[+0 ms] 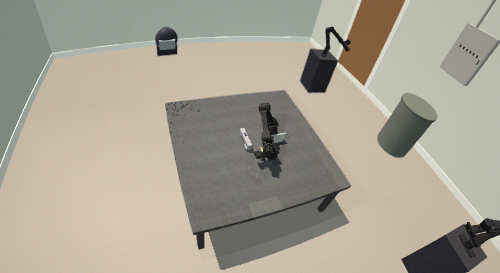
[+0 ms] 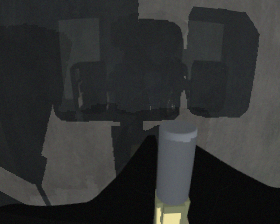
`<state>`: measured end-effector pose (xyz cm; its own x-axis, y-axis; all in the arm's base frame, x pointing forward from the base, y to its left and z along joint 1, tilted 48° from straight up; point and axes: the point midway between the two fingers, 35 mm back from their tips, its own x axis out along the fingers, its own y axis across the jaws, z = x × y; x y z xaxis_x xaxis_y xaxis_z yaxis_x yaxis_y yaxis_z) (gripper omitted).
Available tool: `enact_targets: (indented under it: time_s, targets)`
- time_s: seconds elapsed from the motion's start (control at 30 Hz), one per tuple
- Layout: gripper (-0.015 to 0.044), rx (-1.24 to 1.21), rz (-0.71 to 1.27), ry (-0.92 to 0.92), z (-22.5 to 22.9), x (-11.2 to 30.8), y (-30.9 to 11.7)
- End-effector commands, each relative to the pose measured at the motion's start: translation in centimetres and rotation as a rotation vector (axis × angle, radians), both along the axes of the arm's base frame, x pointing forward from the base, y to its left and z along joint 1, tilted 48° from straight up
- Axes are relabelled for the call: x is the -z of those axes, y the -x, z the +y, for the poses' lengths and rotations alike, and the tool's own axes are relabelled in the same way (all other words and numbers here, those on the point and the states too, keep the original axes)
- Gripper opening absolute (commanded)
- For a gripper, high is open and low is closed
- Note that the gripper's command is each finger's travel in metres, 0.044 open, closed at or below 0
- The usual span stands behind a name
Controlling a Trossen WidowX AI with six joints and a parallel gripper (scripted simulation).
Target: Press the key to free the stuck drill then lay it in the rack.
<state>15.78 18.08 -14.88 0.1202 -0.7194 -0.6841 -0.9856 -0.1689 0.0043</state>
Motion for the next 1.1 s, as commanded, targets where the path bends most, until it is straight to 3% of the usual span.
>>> enact_targets:
  time_s: [0.0,1.07]
  targets:
    - [0.0000,-0.005,-0.001,0.002,-0.4,0.3,-0.1]
    - [0.0000,-0.005,-0.001,0.002,-1.8,1.2,-0.4]
